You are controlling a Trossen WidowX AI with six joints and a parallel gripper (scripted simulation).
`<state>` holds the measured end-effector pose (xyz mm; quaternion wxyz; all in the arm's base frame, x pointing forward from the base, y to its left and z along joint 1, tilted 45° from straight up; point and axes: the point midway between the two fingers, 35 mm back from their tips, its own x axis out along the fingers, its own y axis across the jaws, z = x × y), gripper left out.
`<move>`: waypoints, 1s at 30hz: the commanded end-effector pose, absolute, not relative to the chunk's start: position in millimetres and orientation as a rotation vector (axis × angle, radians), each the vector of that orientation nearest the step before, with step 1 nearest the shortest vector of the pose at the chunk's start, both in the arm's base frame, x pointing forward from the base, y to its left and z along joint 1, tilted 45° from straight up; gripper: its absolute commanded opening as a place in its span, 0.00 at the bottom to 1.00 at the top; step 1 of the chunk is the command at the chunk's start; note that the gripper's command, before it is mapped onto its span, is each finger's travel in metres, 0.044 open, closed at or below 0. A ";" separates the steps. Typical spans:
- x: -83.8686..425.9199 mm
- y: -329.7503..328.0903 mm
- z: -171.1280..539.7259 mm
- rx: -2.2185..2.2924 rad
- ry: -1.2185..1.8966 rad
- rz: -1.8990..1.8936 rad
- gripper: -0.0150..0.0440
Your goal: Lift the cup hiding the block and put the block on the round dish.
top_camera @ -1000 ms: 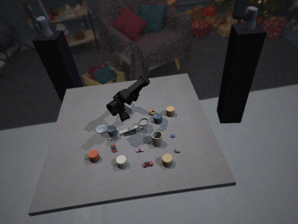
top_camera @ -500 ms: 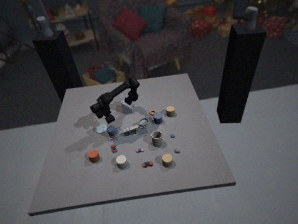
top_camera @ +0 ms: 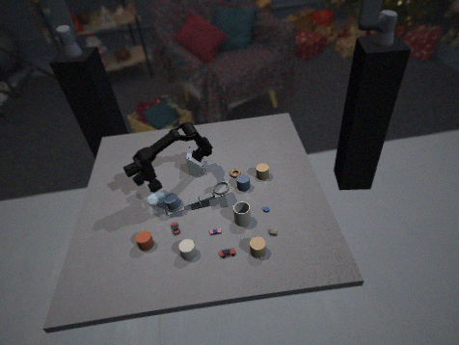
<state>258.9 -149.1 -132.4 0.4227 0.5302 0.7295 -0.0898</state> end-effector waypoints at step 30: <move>254.6 -112.9 -177.6 1.305 1.821 -0.216 0.30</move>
